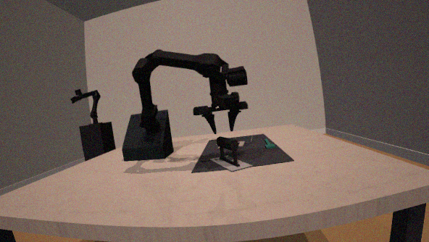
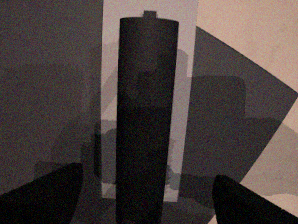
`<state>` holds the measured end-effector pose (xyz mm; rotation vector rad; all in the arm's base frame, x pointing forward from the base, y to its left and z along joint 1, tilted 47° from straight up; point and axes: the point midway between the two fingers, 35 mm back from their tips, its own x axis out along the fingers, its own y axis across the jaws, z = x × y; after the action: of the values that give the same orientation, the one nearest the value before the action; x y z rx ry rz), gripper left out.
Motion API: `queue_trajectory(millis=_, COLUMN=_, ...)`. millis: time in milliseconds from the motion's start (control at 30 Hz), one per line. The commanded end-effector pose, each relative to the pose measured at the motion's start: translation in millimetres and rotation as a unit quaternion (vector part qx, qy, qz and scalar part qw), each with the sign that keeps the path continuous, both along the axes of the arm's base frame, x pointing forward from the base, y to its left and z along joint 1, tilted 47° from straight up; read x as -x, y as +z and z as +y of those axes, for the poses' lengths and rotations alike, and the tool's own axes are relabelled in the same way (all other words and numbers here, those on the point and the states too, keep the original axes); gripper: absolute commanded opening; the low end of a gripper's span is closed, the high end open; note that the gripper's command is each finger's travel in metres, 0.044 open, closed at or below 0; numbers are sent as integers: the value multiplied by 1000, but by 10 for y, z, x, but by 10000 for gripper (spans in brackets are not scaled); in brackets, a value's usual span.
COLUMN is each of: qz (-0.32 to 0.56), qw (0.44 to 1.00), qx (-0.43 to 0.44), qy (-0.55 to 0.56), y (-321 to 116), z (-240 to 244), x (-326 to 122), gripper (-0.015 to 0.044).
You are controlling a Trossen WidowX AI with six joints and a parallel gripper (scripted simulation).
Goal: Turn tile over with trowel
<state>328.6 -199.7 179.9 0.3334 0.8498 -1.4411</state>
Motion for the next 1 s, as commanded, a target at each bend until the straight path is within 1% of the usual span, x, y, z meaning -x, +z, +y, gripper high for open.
queue_trajectory(millis=0, qz=-4, qw=1000, qx=1, qy=2, y=70, z=74, x=-28, gripper=300)
queue_trajectory(millis=67, qz=-5, qw=1000, qx=-1, qy=2, y=65, z=70, x=-24, gripper=300)
queue_trajectory(millis=167, qz=-19, qw=999, qx=-32, qy=9, y=-7, z=23, x=30, gripper=300)
queue_trajectory(millis=367, qz=-64, qw=992, qx=-99, qy=38, y=-153, z=-77, x=140, gripper=300)
queue_trajectory(millis=567, qz=-117, qw=979, qx=-144, qy=86, y=-238, z=-153, x=222, gripper=300)
queue_trajectory(millis=767, qz=-173, qw=960, qx=-165, qy=149, y=-262, z=-209, x=294, gripper=300)
queue_trajectory(millis=967, qz=-226, qw=935, qx=-160, qy=223, y=-231, z=-243, x=376, gripper=300)
